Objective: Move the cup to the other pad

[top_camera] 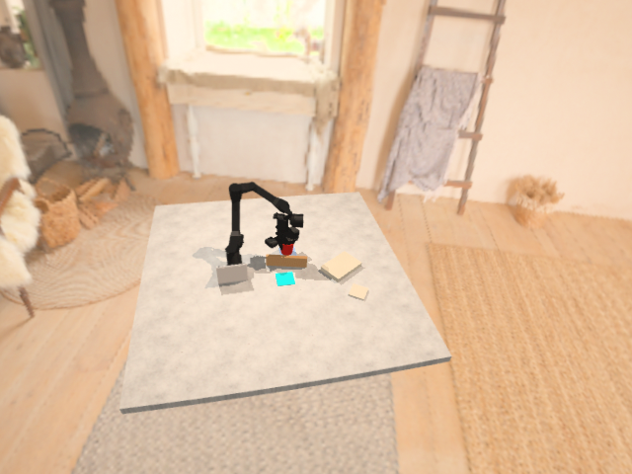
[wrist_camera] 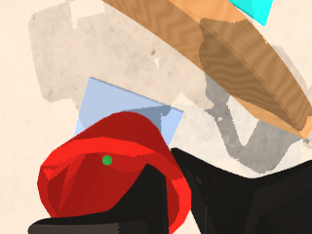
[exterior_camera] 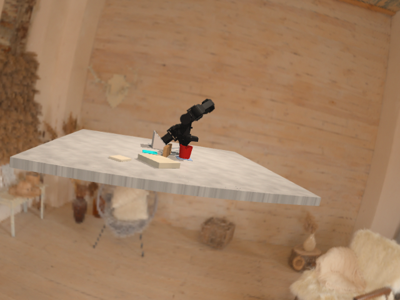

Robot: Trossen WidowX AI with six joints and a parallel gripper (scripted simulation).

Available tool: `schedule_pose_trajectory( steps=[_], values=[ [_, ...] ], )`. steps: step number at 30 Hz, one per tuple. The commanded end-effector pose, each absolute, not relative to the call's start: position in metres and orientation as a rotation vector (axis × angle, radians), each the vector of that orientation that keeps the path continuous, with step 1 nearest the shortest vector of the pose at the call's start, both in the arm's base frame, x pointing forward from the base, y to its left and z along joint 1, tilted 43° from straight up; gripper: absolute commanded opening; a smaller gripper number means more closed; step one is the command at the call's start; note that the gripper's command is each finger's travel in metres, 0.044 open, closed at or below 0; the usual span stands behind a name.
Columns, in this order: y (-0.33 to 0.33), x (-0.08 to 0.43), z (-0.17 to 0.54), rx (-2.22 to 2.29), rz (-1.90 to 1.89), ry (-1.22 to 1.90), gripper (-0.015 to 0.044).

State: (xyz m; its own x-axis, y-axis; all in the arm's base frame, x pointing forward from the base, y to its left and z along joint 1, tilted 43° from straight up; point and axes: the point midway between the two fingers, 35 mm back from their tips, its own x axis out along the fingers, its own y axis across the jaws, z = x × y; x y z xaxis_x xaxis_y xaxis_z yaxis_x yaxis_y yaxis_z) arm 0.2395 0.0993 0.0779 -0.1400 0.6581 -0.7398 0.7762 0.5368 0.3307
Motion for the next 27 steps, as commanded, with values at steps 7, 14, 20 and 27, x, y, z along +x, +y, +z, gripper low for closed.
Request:
schedule_pose_trajectory(
  steps=[7,14,20,27],
  values=[
    [0.089,0.244,0.089,1.178,-0.165,1.859,0.0],
    [0.075,0.248,0.103,1.178,-0.168,1.858,0.0],
    [0.064,0.251,0.116,1.18,-0.169,1.858,0.0],
    [0.051,0.253,0.13,1.182,-0.168,1.859,0.0]
  ],
)
